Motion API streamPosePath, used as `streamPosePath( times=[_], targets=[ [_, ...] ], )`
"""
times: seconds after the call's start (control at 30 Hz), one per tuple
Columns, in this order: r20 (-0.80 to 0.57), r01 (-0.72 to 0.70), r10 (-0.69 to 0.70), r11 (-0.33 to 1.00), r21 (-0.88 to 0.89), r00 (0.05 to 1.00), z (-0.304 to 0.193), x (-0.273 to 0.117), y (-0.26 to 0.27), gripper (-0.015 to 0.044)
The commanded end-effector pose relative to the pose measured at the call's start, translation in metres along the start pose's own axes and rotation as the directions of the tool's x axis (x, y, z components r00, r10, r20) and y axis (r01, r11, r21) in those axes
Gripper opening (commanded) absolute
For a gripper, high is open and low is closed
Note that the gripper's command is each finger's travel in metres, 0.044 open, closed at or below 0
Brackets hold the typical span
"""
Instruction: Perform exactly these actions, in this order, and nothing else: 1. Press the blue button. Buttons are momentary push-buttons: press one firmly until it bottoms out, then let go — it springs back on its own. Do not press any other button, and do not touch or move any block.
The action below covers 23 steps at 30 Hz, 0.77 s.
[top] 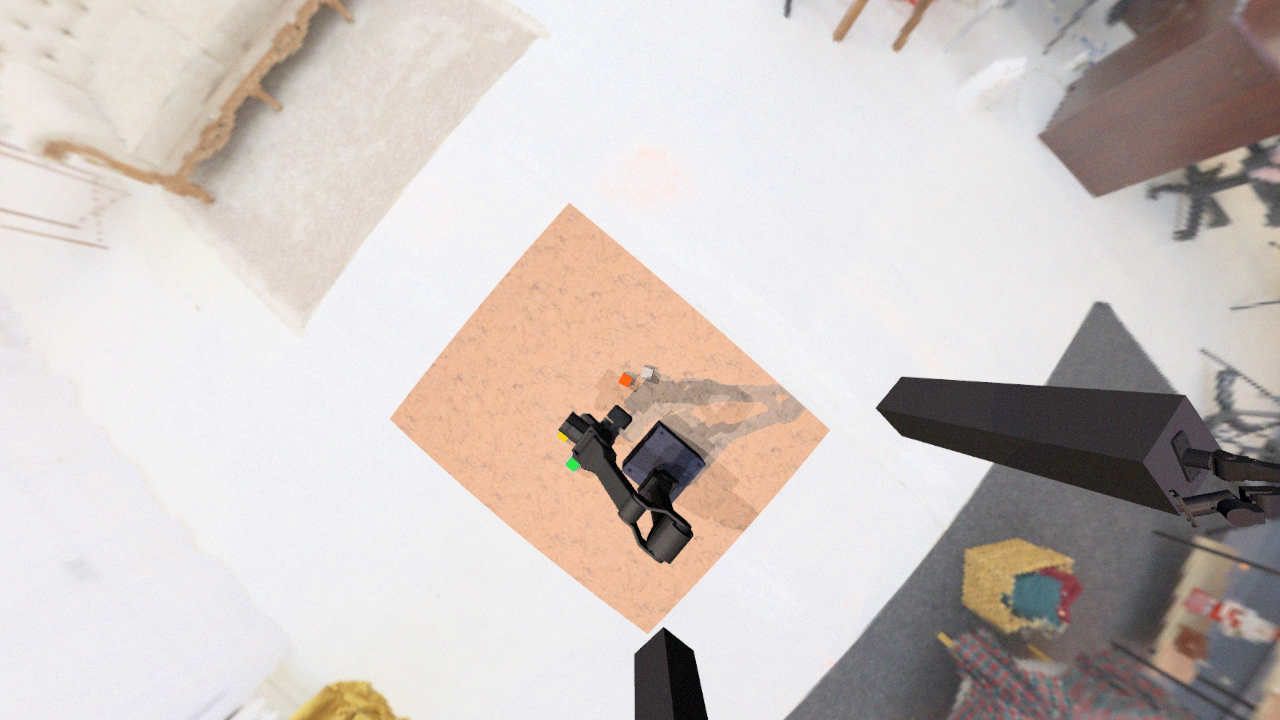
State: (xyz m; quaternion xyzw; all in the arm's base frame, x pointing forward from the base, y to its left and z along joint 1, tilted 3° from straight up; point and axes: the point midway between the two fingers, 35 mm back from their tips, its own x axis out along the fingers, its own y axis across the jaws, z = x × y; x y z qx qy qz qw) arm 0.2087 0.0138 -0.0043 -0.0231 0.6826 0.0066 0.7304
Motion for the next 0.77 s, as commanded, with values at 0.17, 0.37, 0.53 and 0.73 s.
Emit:
streamPosePath(
  times=[0.17,0.37,0.53,0.73],
  targets=[
    [0.01,-0.009,0.009,1.0,-0.001,1.0,0.013,-0.027,0.017,0.0099],
    [0.011,-0.018,0.018,1.0,-0.001,1.0,0.042,-0.056,0.096,0.0256],
    [0.012,-0.026,0.026,1.0,0.0,1.0,0.041,-0.08,0.173,0.0387],
    [0.012,-0.028,0.028,1.0,0.0,1.0,0.036,-0.087,0.197,0.04]
  ],
)
